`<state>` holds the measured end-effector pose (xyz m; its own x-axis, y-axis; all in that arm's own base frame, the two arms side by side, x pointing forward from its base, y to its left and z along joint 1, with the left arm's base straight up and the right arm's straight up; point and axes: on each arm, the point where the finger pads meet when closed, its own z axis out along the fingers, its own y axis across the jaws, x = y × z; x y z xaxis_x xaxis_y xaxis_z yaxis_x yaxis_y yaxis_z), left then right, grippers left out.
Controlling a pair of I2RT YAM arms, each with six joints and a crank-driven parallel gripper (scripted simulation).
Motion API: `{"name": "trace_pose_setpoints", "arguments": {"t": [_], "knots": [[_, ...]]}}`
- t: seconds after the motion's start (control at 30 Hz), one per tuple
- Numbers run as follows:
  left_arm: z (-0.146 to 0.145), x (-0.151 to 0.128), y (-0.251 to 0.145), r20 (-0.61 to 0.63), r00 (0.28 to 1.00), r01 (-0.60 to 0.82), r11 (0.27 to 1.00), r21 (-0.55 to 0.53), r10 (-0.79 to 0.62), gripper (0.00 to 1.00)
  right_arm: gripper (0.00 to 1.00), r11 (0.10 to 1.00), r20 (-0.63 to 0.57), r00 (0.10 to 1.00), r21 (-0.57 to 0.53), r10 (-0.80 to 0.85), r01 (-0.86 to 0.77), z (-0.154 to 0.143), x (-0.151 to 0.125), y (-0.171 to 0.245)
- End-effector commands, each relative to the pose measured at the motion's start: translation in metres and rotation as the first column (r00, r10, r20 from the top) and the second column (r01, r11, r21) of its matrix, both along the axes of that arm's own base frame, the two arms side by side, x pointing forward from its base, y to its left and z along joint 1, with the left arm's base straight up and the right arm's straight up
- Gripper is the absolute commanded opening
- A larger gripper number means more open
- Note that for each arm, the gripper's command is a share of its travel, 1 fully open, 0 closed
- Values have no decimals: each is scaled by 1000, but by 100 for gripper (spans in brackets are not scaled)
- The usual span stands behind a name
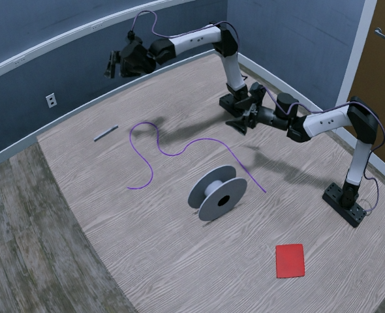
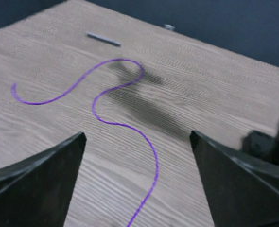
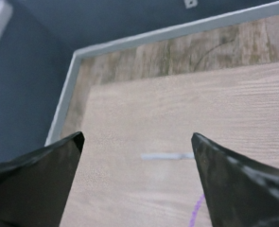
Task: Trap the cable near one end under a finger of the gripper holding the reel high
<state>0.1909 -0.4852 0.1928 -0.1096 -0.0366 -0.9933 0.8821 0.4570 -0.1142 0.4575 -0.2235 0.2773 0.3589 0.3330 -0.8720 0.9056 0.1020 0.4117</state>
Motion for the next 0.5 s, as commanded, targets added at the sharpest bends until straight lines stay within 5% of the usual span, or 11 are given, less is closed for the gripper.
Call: {"name": "trace_pose_setpoints", "arguments": {"t": [0.0,0.2,0.47], "knots": [[28,17,-4,74,988,-129,990,-64,134,100,100,985,13,985,-38,172,-171,7,7,22],[28,22,-1,90,976,-194,979,-65,200,100,100,941,-67,940,-35,335,-338,-18,6,51],[27,32,12,122,922,-361,930,-61,366,100,100,702,-246,679,7,692,-712,-76,6,124]]}}
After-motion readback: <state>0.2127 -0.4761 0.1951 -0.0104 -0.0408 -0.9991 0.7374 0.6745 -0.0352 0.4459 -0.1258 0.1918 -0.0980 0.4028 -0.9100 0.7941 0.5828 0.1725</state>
